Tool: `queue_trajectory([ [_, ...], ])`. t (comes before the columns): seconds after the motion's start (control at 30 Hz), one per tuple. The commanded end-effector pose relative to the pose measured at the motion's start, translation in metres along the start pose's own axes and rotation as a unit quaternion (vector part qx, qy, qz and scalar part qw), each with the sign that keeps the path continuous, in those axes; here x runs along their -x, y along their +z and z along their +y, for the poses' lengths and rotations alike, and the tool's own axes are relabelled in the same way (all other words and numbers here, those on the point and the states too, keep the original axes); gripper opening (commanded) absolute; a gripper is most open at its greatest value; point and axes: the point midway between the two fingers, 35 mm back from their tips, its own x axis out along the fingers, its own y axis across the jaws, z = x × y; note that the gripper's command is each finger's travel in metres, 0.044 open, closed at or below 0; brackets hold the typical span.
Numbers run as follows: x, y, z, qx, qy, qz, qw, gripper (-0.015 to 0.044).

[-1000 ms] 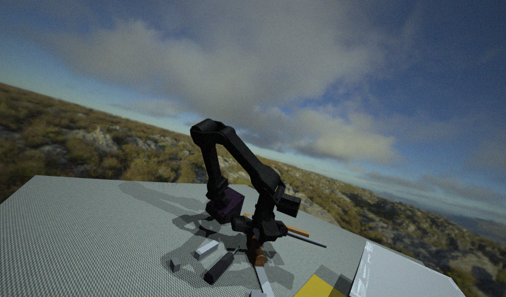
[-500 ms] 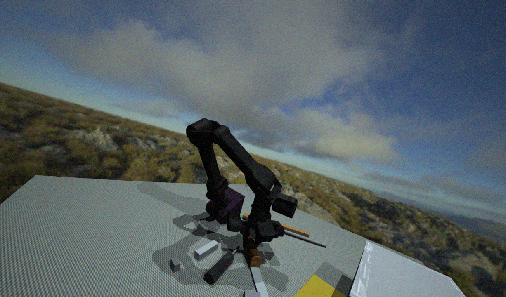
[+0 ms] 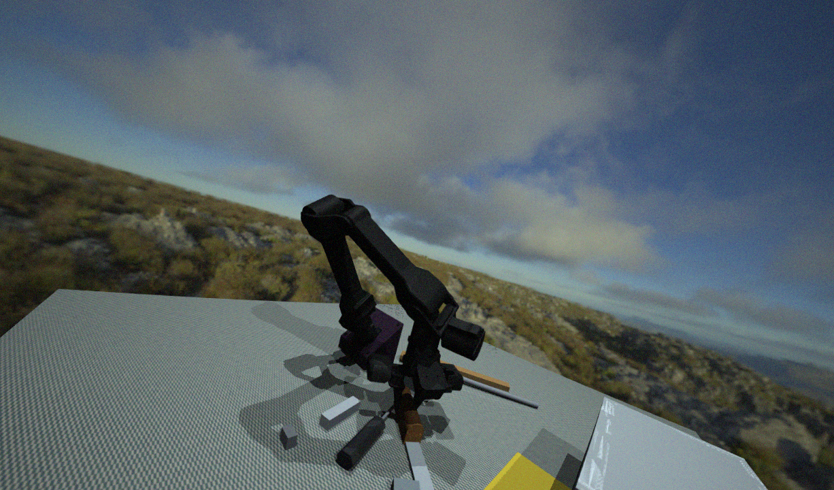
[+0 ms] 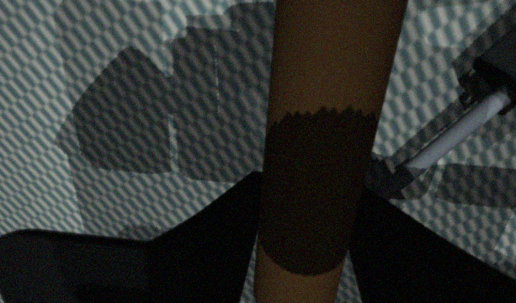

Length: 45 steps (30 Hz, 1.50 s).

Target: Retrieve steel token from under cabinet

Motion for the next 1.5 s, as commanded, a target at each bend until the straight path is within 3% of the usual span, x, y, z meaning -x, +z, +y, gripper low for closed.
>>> queue_trajectory([
  [0.0, 0.0, 0.001, -0.006, -0.002, -0.001, -0.002, 1.0, 0.0],
  [0.63, 0.0, 0.004, -0.022, 0.002, -0.002, -0.002, 1.0, 0.0],
  [1.47, 0.0, 0.004, -0.022, 0.098, -0.002, -0.002, 0.995, 0.0],
])
